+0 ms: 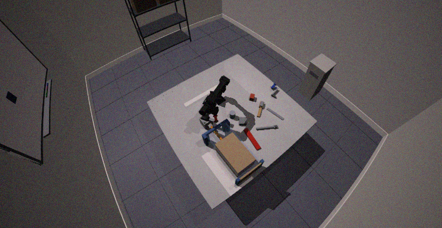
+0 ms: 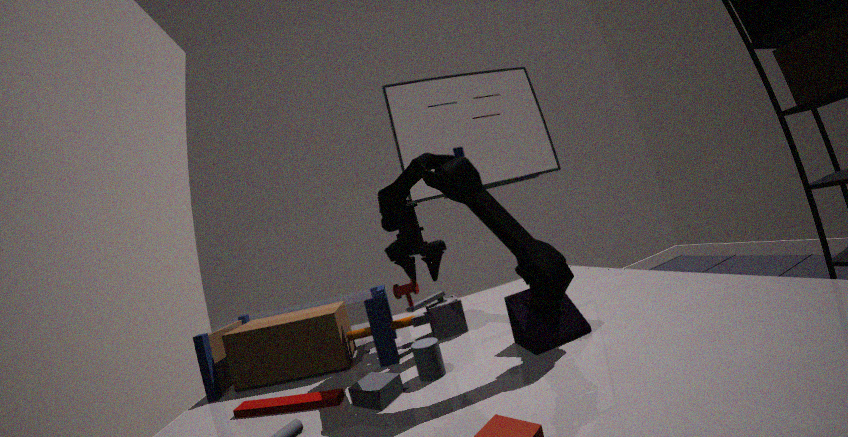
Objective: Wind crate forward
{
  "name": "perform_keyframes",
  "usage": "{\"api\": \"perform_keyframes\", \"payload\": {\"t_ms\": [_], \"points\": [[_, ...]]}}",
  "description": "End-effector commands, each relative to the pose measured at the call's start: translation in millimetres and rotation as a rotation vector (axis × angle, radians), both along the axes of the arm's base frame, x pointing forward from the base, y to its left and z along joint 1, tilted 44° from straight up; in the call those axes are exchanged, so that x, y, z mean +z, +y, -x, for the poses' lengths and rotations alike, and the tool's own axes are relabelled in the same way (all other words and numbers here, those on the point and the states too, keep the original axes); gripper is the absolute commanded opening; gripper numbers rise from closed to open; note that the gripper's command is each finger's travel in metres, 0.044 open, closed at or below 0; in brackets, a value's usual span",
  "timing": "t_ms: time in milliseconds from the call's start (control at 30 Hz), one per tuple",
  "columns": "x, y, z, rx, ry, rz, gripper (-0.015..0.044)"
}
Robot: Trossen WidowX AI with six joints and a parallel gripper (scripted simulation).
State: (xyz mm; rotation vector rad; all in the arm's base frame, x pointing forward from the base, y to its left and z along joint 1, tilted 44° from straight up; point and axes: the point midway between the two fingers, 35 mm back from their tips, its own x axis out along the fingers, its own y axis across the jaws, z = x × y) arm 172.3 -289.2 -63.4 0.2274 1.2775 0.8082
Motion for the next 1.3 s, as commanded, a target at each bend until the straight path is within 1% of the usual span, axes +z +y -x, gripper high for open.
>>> {"api": "perform_keyframes", "payload": {"t_ms": [0, 233, 367, 700, 1200, 1267], "points": [[3.1, -3.1, -4.7, -0.002, -0.062, -0.031, 0.0440], [1.4, -2.0, -5.1, -0.003, -0.061, -0.031, 0.0440], [-21.7, 19.2, -8.8, -0.003, -0.062, -0.032, 0.0440], [-36.5, 33.0, -11.0, -0.003, -0.062, -0.032, 0.0440], [-48.8, 44.6, -13.0, -0.004, -0.063, -0.033, 0.0440], [-46.1, 40.1, -12.2, 0.003, -0.063, -0.026, 0.0387]]}}
